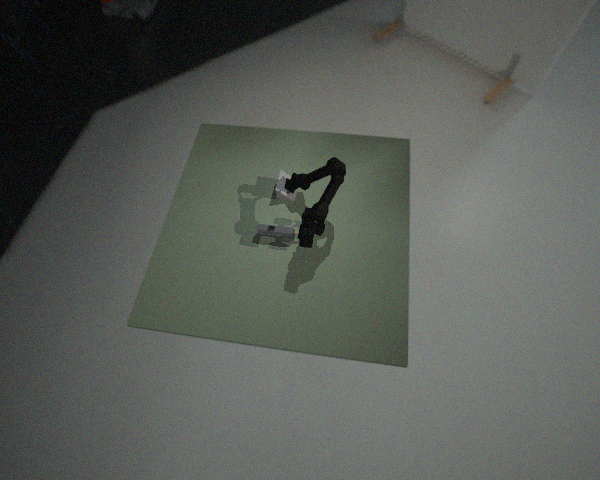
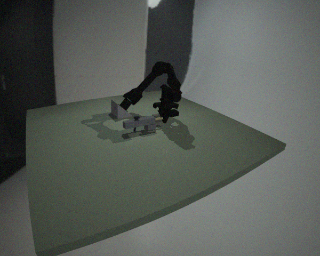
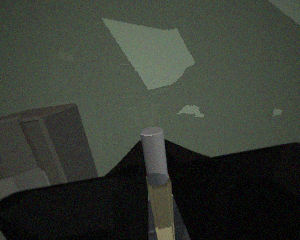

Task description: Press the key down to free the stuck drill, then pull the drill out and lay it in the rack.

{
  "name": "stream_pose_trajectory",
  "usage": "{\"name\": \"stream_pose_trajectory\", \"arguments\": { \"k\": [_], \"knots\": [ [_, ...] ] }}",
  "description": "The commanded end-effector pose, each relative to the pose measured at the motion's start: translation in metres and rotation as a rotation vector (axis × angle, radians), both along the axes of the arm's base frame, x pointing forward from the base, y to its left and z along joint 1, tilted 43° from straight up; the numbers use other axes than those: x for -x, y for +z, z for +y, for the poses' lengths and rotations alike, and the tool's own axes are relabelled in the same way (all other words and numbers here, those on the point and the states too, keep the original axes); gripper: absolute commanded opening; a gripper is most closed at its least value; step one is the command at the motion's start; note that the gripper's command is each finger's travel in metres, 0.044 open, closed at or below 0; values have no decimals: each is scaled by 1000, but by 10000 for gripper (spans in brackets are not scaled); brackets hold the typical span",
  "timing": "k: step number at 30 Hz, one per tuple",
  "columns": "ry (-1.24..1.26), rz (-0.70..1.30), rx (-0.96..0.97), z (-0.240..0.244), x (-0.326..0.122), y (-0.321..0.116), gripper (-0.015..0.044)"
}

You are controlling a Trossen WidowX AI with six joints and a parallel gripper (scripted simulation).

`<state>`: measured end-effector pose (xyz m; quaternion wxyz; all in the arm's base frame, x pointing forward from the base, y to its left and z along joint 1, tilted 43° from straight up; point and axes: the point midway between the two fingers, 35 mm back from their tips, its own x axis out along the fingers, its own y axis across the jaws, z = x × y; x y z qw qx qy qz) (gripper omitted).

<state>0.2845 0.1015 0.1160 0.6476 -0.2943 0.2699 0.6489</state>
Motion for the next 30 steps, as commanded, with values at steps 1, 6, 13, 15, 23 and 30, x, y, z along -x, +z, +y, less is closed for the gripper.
{"name": "stream_pose_trajectory", "arguments": {
  "k": [1, 6, 13, 15, 23, 30],
  "knots": [
    [-4, -10, -3, 4, -1, 9, 0],
    [-4, -10, -3, 9, -1, 14, 0],
    [-4, -11, -4, 17, 0, 22, 0],
    [-4, -11, -4, 19, 0, 24, 0],
    [-4, -11, -4, 27, 0, 33, 0],
    [-4, -11, -4, 29, 1, 35, 0]
  ]
}}
